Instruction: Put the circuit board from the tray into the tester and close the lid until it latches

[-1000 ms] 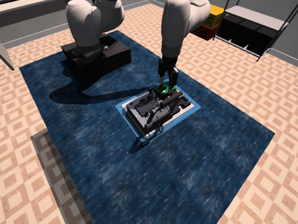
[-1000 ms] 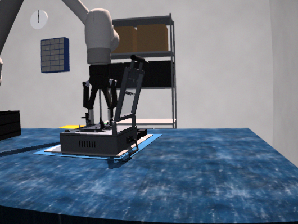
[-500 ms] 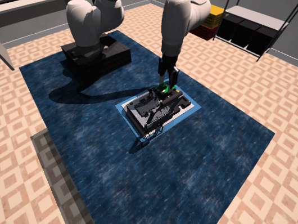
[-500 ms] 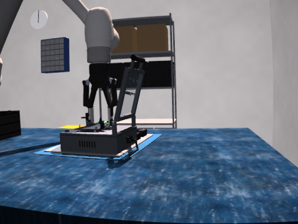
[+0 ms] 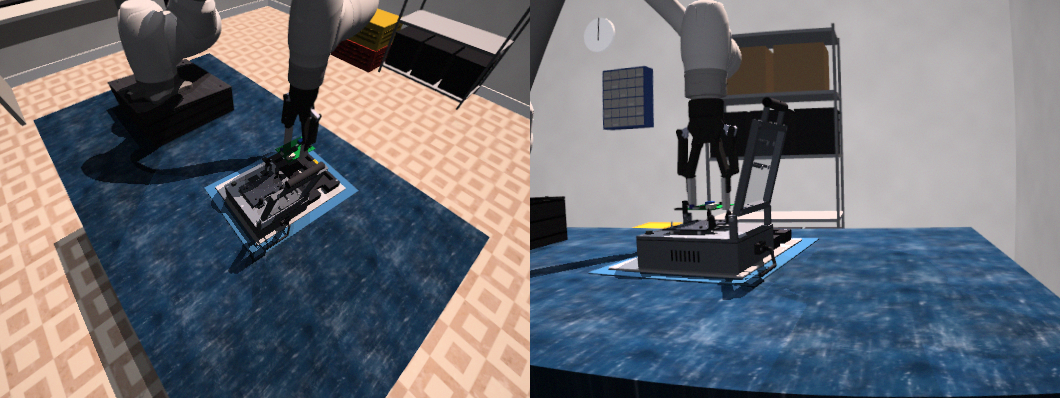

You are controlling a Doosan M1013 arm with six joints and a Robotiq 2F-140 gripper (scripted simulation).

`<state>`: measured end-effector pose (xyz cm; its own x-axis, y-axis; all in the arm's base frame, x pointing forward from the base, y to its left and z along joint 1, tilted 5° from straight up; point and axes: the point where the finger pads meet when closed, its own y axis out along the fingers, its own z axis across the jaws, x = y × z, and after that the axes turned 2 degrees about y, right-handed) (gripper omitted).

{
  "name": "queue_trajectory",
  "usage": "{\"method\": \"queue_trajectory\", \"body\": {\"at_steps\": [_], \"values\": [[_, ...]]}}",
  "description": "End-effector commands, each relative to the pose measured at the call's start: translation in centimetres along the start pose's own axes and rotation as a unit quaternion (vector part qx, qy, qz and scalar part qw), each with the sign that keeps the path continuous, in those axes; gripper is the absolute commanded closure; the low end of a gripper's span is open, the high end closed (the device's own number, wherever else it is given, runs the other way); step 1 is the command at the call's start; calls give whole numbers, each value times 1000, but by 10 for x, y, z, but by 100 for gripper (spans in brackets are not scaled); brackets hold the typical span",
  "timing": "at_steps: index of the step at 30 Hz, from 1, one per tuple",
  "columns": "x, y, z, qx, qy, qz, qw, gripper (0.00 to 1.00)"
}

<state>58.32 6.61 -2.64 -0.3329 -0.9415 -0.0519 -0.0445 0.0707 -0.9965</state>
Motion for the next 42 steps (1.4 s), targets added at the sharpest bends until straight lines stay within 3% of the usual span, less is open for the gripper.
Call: {"method": "queue_trajectory", "body": {"at_steps": [1,16,42], "values": [[0,-10,0,0,0,0,1000,54],[0,-35,0,0,0,0,1000,54],[0,-36,0,0,0,0,1000,54]]}}
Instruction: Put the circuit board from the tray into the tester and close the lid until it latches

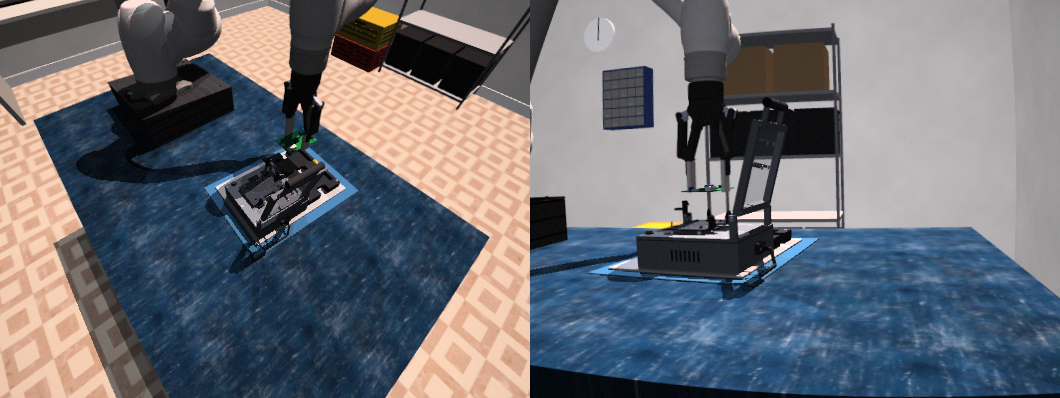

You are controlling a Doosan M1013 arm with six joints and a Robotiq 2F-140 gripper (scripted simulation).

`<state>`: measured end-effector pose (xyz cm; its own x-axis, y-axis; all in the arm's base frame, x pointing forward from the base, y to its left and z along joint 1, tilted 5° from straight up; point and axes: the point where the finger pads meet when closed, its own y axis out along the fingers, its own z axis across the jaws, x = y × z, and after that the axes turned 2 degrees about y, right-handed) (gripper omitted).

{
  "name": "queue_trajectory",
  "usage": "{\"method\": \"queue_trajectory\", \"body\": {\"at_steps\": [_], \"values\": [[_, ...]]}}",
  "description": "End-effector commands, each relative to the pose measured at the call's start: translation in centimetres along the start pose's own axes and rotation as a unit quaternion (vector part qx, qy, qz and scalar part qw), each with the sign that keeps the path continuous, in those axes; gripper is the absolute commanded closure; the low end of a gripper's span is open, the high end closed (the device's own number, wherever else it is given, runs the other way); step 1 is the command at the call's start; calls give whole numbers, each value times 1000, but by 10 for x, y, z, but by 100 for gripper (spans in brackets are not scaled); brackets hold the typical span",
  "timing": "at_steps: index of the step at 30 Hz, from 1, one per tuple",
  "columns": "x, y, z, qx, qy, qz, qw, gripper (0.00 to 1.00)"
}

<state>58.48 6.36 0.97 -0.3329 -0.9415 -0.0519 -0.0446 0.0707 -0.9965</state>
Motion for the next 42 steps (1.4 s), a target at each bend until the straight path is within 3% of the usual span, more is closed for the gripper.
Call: {"method": "queue_trajectory", "body": {"at_steps": [1,42], "values": [[0,0,0,0,0,0,1000,54],[0,0,0,0,-17,0,1000,54]]}}
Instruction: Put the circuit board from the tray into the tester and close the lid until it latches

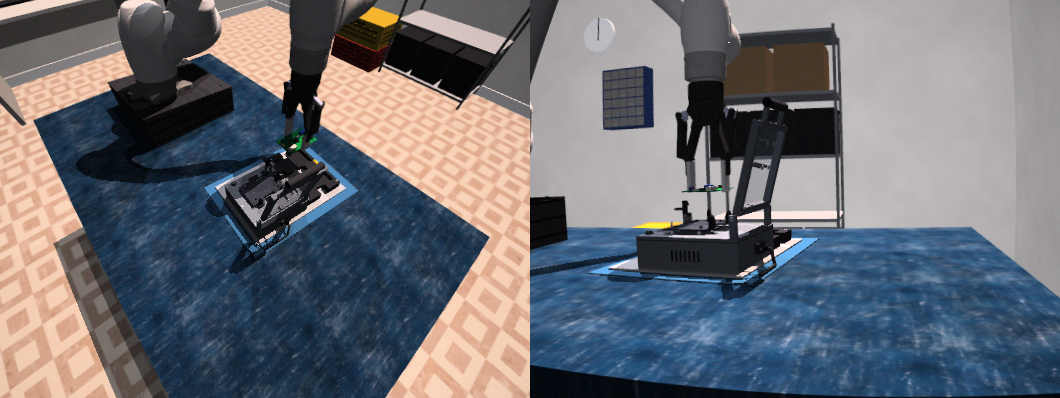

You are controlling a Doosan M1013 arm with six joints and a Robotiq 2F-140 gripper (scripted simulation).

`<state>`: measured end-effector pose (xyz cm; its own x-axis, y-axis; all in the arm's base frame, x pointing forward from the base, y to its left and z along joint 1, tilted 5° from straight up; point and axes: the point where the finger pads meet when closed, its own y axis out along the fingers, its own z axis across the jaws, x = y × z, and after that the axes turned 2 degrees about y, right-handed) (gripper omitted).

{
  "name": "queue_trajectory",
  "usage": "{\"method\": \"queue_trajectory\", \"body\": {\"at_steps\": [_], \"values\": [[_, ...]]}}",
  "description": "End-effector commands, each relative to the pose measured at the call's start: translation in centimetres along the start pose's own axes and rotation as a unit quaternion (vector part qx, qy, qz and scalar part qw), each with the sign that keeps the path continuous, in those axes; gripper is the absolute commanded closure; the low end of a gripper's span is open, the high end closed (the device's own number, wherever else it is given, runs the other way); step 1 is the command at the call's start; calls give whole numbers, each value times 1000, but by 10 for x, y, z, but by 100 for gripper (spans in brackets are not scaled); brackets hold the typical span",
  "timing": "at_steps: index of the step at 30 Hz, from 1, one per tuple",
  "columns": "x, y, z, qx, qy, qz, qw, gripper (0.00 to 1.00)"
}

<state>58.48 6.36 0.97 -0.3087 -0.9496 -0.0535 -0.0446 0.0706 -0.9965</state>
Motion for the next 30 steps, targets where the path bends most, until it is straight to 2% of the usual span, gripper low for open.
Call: {"method": "queue_trajectory", "body": {"at_steps": [1,30], "values": [[0,0,0,0,-6,0,1000,54],[0,0,0,0,-113,0,994,54]]}}
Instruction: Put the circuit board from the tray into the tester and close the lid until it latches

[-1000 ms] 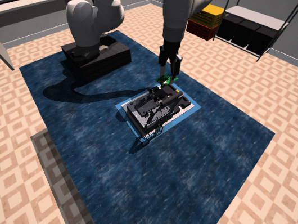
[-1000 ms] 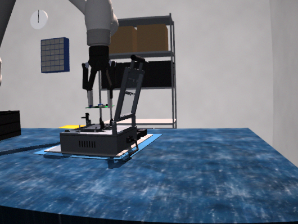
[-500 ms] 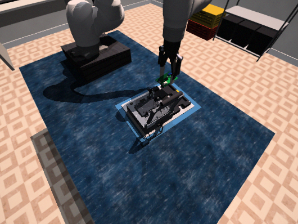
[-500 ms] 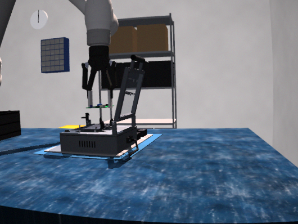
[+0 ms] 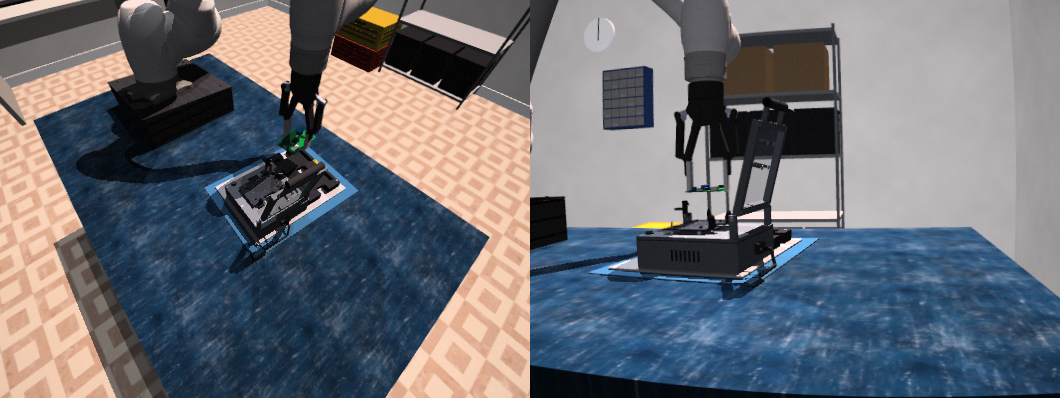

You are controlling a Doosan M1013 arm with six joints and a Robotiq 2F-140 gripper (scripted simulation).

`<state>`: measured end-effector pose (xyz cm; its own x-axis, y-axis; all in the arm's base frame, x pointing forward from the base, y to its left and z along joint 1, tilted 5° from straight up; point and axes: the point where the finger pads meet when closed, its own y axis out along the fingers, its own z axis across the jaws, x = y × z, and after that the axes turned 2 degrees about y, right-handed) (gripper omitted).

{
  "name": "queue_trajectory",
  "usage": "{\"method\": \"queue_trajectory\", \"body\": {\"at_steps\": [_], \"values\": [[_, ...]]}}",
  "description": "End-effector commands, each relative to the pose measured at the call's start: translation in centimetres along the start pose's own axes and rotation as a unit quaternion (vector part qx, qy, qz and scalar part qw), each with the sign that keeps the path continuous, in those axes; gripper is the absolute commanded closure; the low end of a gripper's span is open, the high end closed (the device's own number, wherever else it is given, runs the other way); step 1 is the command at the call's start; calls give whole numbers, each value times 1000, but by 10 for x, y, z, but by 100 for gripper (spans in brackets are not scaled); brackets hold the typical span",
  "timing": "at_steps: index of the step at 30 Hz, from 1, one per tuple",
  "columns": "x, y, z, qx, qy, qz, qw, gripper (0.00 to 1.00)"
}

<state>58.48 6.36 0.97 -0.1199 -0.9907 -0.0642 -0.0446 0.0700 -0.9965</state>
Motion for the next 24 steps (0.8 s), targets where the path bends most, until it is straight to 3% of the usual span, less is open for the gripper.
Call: {"method": "queue_trajectory", "body": {"at_steps": [1,24], "values": [[0,0,0,0,-23,0,1000,54],[0,0,0,0,-201,0,980,54]]}}
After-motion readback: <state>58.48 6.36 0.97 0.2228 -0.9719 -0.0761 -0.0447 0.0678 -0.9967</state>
